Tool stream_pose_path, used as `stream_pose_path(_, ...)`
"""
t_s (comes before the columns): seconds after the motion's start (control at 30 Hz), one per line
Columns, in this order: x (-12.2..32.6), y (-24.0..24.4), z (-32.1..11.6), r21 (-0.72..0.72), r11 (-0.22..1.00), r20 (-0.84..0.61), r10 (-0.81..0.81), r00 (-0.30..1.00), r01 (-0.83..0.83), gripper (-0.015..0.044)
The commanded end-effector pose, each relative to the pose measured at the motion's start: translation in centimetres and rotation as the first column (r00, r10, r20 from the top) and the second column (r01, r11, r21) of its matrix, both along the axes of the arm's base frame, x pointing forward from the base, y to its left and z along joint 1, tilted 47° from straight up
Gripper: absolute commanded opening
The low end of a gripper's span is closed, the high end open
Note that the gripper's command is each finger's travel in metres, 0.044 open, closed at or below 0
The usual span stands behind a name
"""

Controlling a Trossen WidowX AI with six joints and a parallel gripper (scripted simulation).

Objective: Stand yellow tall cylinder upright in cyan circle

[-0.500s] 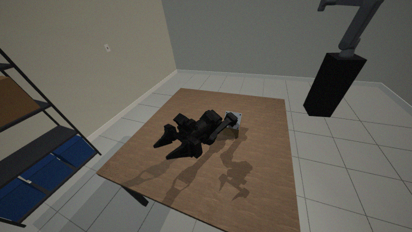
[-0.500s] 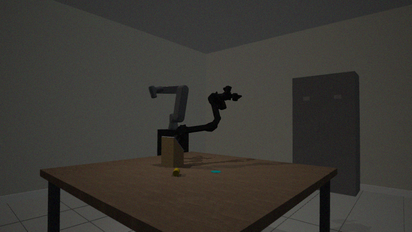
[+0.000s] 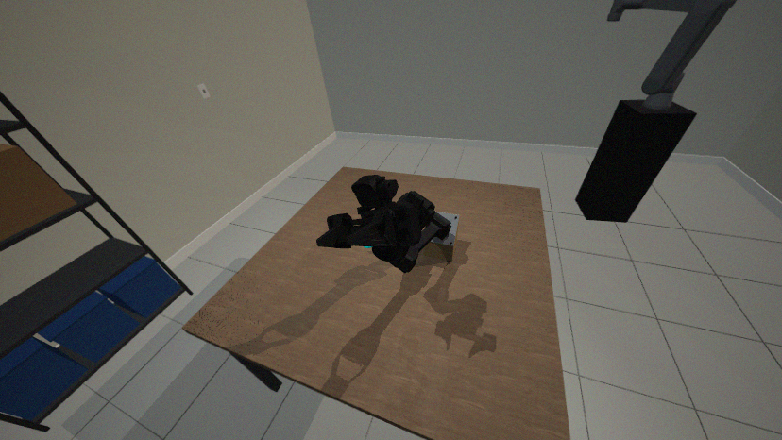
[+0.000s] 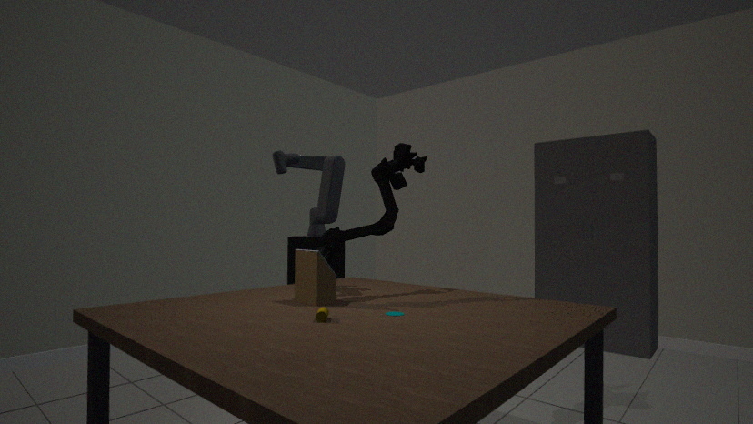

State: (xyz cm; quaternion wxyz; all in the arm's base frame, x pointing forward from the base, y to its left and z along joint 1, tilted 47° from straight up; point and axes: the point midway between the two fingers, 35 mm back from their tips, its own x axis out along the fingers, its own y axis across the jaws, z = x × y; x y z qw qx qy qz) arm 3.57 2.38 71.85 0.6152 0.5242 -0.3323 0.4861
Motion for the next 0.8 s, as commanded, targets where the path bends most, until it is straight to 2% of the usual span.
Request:
stream_pose_path(0.0, -2.7, -4.0, 0.4, 0.123, 0.988, 0.054, 0.086, 0.995, -0.092, 0.0309)
stream_pose_path(0.2, -5.4, -8.8, 0.4, 0.256, 0.940, 0.136, 0.196, 0.971, -0.225, 0.0309)
stream_pose_path(0.37, -7.7, -14.1, -0.1, 0.374, 0.855, 0.237, 0.287, 0.928, -0.360, 0.0309)
stream_pose_path(0.77, -11.3, -27.3, -4.0, 0.534, 0.522, 0.524, 0.412, 0.745, -0.665, 0.0309)
